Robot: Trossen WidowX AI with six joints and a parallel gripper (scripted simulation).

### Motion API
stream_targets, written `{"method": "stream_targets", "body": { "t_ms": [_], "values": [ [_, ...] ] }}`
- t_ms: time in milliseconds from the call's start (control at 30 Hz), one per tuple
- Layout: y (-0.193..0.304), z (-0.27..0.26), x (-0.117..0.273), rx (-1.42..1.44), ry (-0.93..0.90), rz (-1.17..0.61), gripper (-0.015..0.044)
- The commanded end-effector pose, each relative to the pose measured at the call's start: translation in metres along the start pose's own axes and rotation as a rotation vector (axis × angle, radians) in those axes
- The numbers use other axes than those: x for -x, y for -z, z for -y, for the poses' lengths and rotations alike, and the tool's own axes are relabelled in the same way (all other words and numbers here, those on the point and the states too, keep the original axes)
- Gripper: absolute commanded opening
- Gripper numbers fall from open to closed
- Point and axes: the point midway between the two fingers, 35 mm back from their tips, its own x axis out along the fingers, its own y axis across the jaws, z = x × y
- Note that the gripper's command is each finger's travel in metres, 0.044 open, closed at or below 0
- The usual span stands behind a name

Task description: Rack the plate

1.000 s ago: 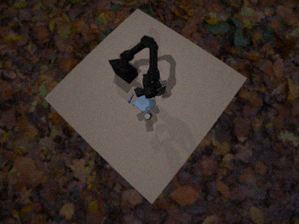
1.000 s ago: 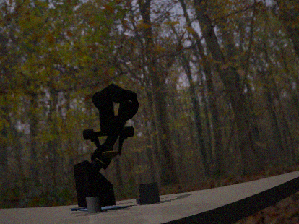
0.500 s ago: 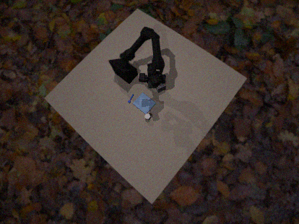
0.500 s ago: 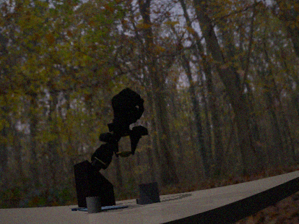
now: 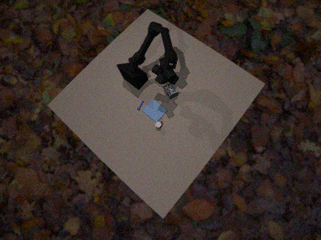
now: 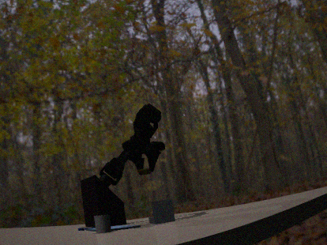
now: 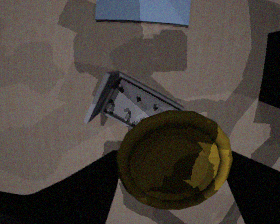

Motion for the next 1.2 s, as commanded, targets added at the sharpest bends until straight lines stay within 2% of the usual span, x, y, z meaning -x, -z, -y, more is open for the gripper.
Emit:
{"method": "stream_targets", "body": {
  "t_ms": [0,400,633,1167],
  "values": [
    [0.017,0.013,-0.002,-0.150,0.000,-0.009,0.0000],
    [0.051,0.046,-0.011,-0.508,0.008,-0.020,0.0000],
    [0.049,0.047,-0.013,-0.501,0.014,-0.006,0.0000],
    [0.021,0.060,-0.058,-0.311,0.119,0.324,0.0000]
  ]
}}
